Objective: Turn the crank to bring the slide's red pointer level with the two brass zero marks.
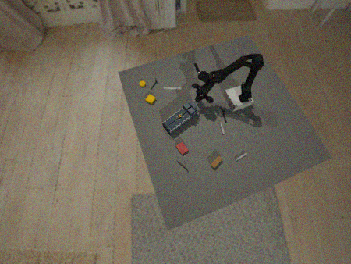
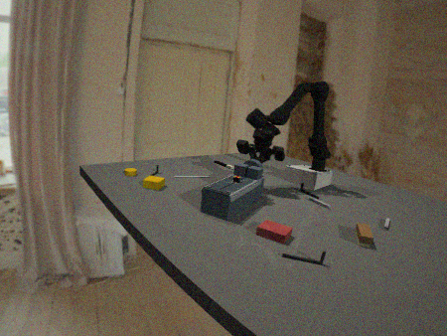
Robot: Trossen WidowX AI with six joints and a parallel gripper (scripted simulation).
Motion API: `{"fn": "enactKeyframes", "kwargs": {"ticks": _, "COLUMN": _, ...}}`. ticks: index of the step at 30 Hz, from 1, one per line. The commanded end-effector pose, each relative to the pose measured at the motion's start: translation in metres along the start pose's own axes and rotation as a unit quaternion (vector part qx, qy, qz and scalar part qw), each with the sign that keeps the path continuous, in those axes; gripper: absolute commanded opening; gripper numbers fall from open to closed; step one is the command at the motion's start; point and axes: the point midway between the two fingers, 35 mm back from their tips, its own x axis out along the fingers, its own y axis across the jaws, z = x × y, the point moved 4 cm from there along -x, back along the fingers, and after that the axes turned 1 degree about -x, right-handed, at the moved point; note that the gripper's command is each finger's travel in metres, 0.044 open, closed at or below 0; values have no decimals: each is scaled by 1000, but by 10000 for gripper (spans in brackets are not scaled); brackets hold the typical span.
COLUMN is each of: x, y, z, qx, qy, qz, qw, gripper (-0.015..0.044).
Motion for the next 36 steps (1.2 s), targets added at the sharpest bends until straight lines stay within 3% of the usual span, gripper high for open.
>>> {"fn": "enactKeyframes", "kwargs": {"ticks": 1, "x": 0, "y": 0, "z": 0, "qx": 0, "qy": 0, "qz": 0, "qw": 1000, "gripper": 53}}
{"fn": "enactKeyframes", "kwargs": {"ticks": 16, "x": 0, "y": 0, "z": 0, "qx": 0, "qy": 0, "qz": 0, "qw": 1000, "gripper": 440}}
{"fn": "enactKeyframes", "kwargs": {"ticks": 36, "x": -69, "y": -2, "z": 72, "qx": -1, "qy": 0, "qz": 3, "qw": 1000, "gripper": 440}}
